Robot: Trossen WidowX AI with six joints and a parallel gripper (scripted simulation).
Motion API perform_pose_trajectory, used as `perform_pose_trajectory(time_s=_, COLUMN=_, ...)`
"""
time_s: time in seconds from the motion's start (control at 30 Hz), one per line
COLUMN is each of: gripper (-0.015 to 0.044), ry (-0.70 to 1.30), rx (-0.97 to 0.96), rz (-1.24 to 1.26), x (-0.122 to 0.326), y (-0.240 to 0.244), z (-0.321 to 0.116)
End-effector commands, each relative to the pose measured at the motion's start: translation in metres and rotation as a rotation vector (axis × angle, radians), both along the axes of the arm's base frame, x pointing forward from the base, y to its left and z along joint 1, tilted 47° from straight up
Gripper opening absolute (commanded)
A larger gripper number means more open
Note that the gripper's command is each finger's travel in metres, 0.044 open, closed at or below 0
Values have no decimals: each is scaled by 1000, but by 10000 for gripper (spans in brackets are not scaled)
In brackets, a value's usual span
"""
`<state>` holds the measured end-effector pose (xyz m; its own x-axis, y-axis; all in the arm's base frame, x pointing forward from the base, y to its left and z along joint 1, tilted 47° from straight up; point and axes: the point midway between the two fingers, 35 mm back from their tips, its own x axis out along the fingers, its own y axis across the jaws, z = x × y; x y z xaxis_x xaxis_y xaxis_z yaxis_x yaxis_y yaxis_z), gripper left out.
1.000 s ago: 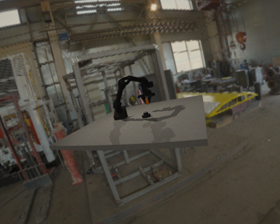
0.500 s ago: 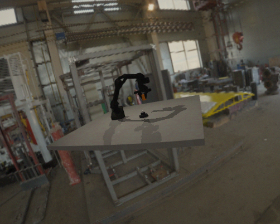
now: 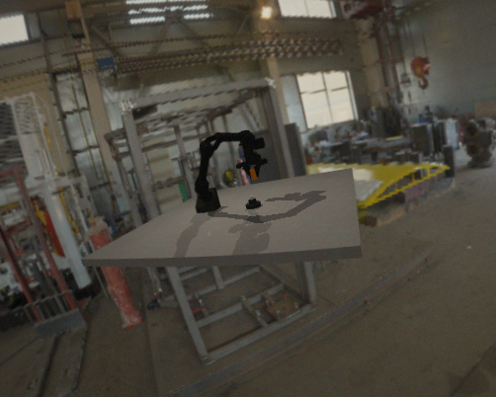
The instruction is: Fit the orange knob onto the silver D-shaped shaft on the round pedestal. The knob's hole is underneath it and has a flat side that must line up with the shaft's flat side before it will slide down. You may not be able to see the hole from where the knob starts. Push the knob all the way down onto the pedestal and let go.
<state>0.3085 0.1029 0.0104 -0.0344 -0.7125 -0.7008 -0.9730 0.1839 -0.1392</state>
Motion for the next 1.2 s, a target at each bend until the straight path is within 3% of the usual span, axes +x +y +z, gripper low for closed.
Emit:
perform_pose_trajectory(time_s=0.0, gripper=0, ry=-4, rx=3, rz=9, x=3, y=-8, z=7)
perform_pose_trajectory(time_s=1.17, gripper=0, ry=-5, rx=-14, rz=7, x=3, y=-111, z=61)
